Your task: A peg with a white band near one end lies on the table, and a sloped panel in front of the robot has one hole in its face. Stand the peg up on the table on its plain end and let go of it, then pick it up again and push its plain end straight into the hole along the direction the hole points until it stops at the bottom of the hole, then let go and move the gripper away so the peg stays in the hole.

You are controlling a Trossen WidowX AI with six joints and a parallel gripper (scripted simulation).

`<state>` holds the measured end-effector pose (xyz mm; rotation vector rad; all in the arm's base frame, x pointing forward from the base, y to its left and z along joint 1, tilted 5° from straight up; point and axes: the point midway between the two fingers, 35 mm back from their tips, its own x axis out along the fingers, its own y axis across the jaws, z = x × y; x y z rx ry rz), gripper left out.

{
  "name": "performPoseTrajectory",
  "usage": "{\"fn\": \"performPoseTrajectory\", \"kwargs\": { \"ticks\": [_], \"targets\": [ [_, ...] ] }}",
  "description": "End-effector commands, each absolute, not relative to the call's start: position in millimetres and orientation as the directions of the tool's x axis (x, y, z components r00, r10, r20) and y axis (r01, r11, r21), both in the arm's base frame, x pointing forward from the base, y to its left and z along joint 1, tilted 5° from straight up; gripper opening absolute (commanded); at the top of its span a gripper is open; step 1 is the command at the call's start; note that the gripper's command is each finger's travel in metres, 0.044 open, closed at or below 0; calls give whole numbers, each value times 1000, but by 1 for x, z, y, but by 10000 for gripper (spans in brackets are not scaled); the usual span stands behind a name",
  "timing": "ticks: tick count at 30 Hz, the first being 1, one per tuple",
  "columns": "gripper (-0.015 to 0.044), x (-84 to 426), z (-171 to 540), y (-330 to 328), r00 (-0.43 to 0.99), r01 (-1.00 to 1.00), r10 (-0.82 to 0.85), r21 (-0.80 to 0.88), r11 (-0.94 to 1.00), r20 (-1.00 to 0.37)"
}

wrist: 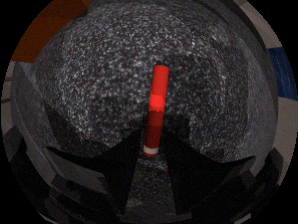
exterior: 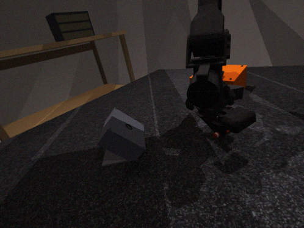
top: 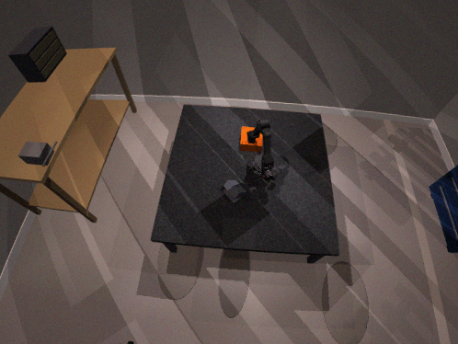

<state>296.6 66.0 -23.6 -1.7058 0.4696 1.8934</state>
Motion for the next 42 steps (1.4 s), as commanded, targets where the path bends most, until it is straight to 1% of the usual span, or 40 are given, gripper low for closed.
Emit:
{"fn": "performPoseTrajectory", "kwargs": {
  "ticks": [1,9,15,42],
  "targets": [
    [97,297,-24,65,-48,-604,157,-97,-791,-986],
    [49,297,-24,65,-48,-604,157,-97,-791,-986],
    [49,296,-23,66,-38,-603,152,-98,-791,-988],
    [49,286,-9,72,147,-603,11,-99,-792,-989]
  ]
}}
